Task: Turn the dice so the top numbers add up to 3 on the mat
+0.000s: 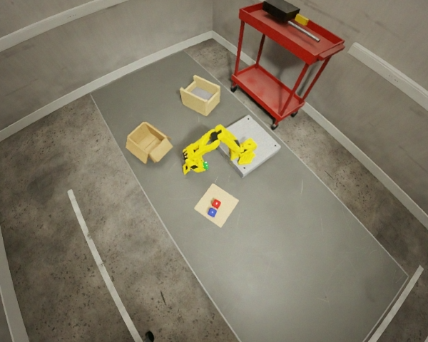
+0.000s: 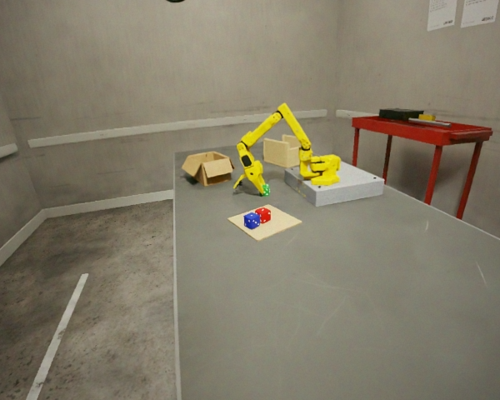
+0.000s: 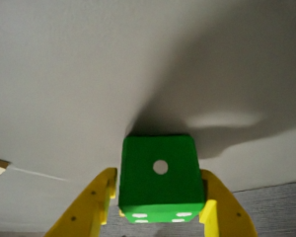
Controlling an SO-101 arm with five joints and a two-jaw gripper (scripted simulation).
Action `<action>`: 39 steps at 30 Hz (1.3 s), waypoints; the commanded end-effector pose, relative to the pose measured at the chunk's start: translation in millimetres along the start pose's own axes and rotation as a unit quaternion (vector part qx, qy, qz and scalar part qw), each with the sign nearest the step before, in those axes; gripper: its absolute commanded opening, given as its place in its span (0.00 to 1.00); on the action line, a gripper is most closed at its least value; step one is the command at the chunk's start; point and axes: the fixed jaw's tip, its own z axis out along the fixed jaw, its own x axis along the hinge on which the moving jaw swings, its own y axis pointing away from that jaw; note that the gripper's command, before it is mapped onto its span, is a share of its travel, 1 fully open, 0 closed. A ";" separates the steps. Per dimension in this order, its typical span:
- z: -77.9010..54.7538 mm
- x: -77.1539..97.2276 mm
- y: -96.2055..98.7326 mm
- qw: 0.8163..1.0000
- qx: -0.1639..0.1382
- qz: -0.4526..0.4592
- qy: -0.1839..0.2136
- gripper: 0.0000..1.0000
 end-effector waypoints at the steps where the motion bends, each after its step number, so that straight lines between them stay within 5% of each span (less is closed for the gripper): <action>1: 4.0 2.4 -2.0 1.000 -0.002 -0.001 0.010 0.19; 19: 4.1 2.5 -4.0 1.000 -0.004 -0.001 0.011 0.16; 29: 4.1 2.5 -4.0 1.000 -0.004 -0.001 0.011 0.01; 39: 1.7 2.7 -3.9 1.000 -0.005 -0.001 0.004 0.00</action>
